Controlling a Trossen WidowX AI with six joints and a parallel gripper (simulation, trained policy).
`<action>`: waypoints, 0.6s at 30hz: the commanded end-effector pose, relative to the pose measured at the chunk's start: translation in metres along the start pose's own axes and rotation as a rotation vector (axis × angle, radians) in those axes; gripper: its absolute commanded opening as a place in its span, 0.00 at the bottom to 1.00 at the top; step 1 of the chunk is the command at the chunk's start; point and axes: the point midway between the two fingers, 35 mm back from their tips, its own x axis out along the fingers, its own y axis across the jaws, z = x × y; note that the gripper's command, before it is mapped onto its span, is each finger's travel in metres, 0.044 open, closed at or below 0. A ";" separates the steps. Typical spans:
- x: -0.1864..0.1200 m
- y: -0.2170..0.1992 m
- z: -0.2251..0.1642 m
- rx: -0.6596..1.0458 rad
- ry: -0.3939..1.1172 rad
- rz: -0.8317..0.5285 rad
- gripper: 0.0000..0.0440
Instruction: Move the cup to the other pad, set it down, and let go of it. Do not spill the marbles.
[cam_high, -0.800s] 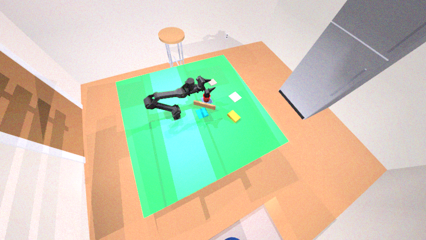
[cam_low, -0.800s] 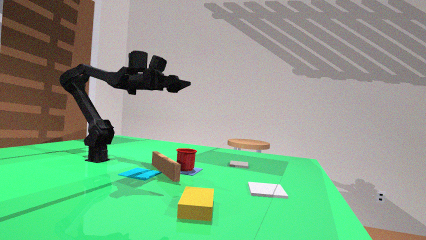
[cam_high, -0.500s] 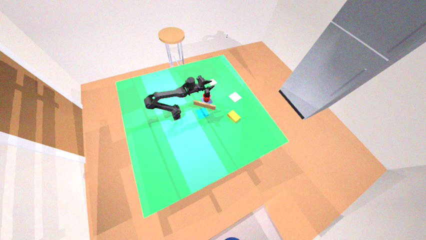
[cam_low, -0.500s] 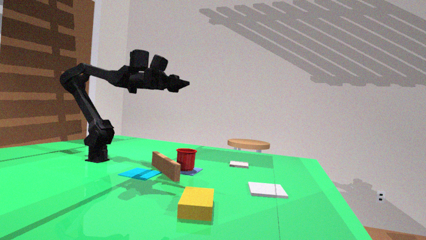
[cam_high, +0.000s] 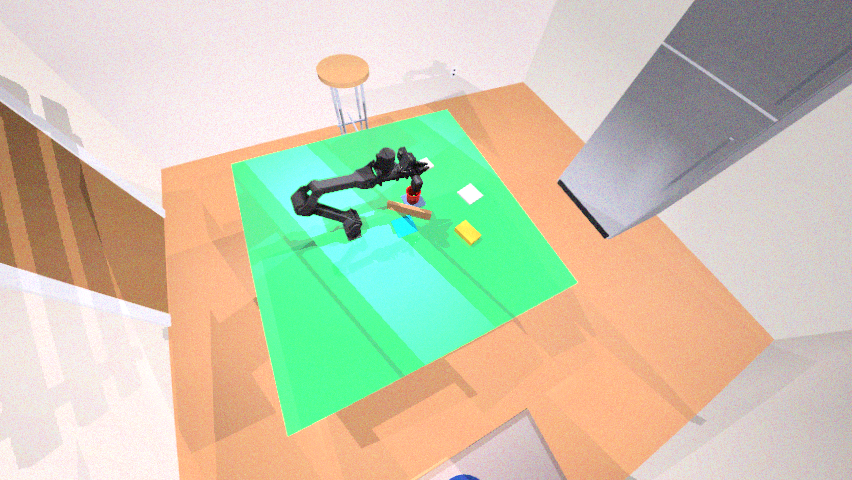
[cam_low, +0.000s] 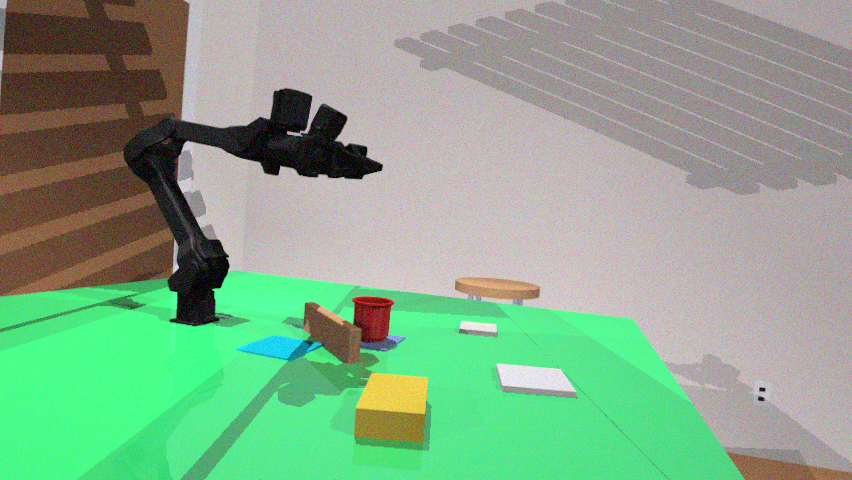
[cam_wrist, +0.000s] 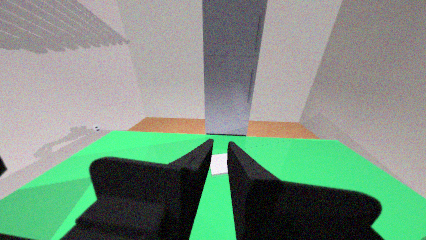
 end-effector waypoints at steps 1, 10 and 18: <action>0.004 0.003 0.004 0.037 0.034 0.002 0.21; 0.013 0.011 0.003 0.116 0.132 0.011 0.22; 0.021 0.019 0.001 0.190 0.225 0.008 0.22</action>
